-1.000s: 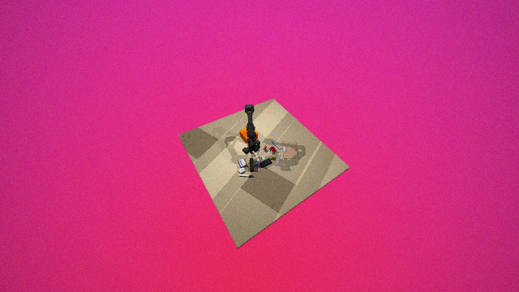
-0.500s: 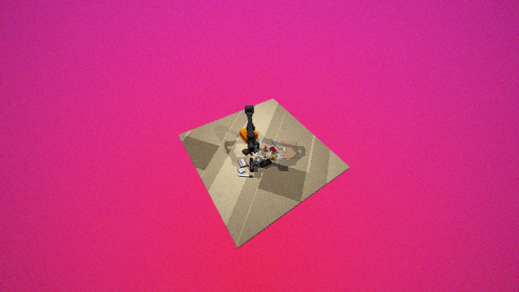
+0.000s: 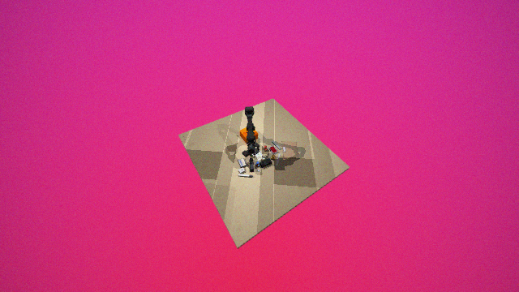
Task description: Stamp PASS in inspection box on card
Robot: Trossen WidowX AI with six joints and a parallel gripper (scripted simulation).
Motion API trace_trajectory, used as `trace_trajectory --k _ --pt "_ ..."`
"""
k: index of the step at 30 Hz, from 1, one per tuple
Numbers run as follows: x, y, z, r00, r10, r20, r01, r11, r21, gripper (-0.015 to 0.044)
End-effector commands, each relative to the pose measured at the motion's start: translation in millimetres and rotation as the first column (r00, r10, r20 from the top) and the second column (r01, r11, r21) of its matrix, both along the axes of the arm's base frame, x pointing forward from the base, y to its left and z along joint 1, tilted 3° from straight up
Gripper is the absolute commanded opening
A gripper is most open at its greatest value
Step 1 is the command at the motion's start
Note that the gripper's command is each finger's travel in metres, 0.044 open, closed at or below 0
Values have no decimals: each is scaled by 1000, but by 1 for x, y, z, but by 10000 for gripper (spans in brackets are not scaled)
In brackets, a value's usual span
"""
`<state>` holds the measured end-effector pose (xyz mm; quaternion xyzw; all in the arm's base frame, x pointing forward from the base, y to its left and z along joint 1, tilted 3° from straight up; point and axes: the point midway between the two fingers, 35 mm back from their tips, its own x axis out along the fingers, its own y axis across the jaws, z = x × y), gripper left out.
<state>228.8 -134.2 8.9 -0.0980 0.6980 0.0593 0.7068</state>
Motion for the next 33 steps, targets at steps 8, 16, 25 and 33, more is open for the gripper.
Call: trace_trajectory --k 8,16,25,33 --pt "-2 0 -21 1000 5 -3 -5 1000 5 0" --pt "-3 1 -28 1000 5 -3 -5 1000 5 0" --pt "-2 0 -24 1000 0 -3 0 1000 1 236" --pt "4 0 32 1000 3 -2 -3 1000 3 251"
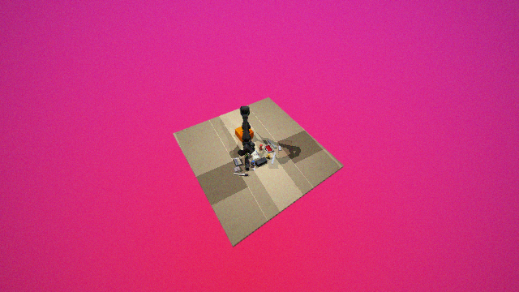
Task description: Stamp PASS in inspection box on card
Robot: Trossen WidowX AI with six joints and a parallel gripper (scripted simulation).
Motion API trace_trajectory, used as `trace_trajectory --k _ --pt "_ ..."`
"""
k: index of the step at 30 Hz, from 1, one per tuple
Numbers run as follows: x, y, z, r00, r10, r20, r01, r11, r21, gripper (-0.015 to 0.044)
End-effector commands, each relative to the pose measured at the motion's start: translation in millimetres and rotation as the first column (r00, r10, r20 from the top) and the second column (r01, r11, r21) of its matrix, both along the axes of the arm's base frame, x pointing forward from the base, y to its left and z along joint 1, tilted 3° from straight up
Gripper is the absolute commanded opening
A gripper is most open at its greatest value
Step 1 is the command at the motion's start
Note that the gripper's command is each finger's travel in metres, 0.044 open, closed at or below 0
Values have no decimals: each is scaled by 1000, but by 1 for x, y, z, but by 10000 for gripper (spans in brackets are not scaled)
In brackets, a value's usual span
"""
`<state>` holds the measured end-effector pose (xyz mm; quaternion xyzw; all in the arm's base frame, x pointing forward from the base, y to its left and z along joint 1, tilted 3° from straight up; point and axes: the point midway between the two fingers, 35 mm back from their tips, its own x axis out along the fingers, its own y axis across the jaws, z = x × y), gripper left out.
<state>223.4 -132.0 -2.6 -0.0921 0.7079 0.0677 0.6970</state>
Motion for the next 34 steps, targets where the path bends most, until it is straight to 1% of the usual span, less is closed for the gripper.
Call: trace_trajectory --k 1,2,5,34 --pt "9 -1 62 1000 1 29 0 1000 -14 251" --pt "7 1 78 1000 1 28 -1 1000 -13 251" --pt "3 5 103 1000 2 28 -2 1000 -12 251" --pt "2 5 103 1000 7 25 -7 1000 -14 251"
